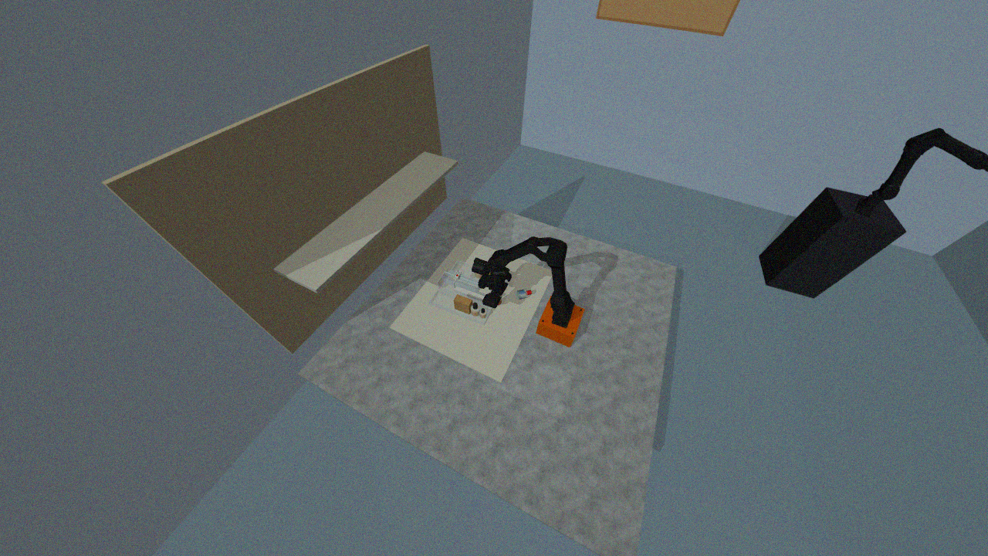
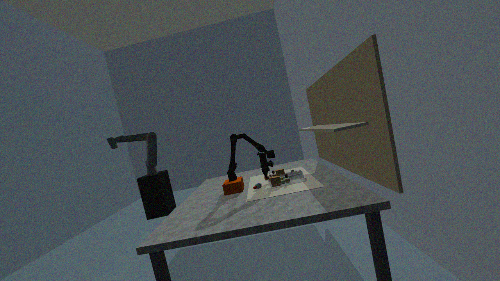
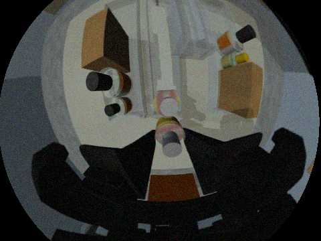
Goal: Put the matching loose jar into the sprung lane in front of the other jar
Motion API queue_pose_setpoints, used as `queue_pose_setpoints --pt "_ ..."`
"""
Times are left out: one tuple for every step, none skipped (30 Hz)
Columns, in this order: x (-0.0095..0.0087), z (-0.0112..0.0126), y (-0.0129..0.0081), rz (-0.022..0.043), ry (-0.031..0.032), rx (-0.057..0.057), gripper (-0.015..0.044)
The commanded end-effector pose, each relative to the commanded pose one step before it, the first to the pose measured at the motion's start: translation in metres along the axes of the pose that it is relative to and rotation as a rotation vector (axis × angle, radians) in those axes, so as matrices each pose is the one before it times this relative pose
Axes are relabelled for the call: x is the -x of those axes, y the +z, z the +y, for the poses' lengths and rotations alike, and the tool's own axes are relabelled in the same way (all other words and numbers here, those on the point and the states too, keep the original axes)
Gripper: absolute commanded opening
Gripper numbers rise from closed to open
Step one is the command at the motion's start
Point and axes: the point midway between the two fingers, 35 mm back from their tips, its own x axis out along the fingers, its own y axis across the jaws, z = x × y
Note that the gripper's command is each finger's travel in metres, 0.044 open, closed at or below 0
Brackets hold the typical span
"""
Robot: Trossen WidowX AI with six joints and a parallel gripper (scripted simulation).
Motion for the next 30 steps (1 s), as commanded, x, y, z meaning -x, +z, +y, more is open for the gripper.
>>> queue_pose_setpoints --pt "0.00325 0.0006 0.01256 -0.03686 0.00337 -0.0035 0.0" --pt "0.00001 0.00001 0.00039 -0.00003 0.0 0.0 0.0" --pt "0.00001 0.00001 0.00039 -0.00003 0.0 0.0 0.0" --pt "0.00001 0.00001 0.00039 -0.00003 0.0 0.0 0.0" --pt "0.00004 0.00001 0.00039 -0.00003 0.0 0.0 0.0" --pt "0.00004 0.00001 0.00039 -0.00003 0.0 0.0 0.0" --pt "0.00004 0.00001 0.00039 -0.00003 0.0 0.0 0.0" --pt "0.00004 0.00001 0.00039 -0.00003 0.0 0.0 0.0" --pt "0.00004 0.00001 0.00039 -0.00003 0.0 0.0 0.0" --pt "0.00004 0.00001 0.00038 -0.00003 0.0 0.0 0.0" --pt "0.00004 0.00001 0.00038 -0.00003 0.0 0.0 0.0" --pt "0.00004 0.00001 0.00038 -0.00003 0.0 0.0 0.0" --pt "0.00004 0.00001 0.00038 -0.00003 0.0 0.0 0.0" --pt "0.00004 0.00001 0.00038 -0.00003 0.0 0.0 0.0" --pt "0.00004 0.00001 0.00038 -0.00003 0.0 0.0 0.0" --pt "0.00004 0.00001 0.00038 -0.00003 0.0 0.0 0.0" --pt "0.00004 0.00001 0.00038 -0.00003 0.0 0.0 0.0" --pt "0.00004 0.00001 0.00038 -0.00003 0.0 0.0 0.0" --pt "0.00004 0.00001 0.00038 -0.00003 0.0 0.0 0.0" --pt "0.00004 0.00001 0.00038 -0.00003 0.0 0.0 0.0" --pt "0.00004 0.00001 0.00038 -0.00003 0.0 0.0 0.0" --pt "0.00004 0.00001 0.00038 -0.00003 0.0 0.0 0.0" --pt "0.00004 0.00001 0.00038 -0.00003 0.0 0.0 0.0" --pt "0.00004 0.00001 0.00038 -0.00003 0.0 0.0 0.0" --pt "0.00008 0.00001 0.00038 -0.00003 0.0 0.0 0.0" --pt "0.00008 0.00001 0.00038 -0.00003 0.0 0.0 0.0" --pt "0.00008 0.00001 0.00038 -0.00003 0.0 0.0 0.0" --pt "0.00008 0.00001 0.00038 -0.00003 0.0 0.0 0.0" --pt "0.00008 0.00001 0.00038 -0.00003 0.0 0.0 0.0" --pt "0.00008 0.00001 0.00038 -0.00003 0.0 0.0 0.0"
